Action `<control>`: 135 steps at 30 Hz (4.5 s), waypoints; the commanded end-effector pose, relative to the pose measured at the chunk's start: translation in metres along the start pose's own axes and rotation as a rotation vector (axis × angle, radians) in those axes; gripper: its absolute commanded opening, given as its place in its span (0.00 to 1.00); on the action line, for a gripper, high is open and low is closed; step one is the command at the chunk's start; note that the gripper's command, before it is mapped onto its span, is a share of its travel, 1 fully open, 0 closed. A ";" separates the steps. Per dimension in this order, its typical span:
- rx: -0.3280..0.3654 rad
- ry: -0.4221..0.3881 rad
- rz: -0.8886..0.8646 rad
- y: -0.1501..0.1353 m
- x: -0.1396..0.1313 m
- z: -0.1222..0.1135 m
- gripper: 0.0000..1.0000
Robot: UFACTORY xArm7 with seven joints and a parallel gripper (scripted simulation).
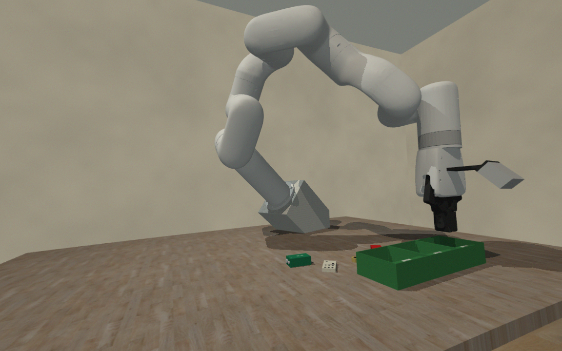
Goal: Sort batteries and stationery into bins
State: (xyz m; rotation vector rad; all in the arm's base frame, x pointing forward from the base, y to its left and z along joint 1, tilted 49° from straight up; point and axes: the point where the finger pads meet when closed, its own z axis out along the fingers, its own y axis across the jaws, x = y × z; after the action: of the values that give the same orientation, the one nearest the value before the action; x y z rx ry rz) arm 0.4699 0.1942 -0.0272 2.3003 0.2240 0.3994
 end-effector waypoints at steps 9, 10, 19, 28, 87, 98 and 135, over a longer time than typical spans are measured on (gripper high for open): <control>0.003 0.003 -0.001 -0.002 0.001 0.027 0.07; 0.003 0.003 -0.001 -0.002 0.001 0.030 0.07; 0.003 0.003 -0.001 -0.002 0.001 0.042 0.07; 0.003 0.003 -0.001 -0.002 0.001 0.042 0.07; 0.003 0.003 -0.001 -0.002 0.001 0.016 0.07; 0.003 0.003 -0.001 -0.002 0.001 -0.010 0.07; 0.003 0.003 0.149 0.019 -0.010 -0.133 0.42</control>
State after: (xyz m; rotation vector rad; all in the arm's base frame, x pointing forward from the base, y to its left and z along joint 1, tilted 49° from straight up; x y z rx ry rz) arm 0.4201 0.2863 0.0635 2.3026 0.2067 0.4062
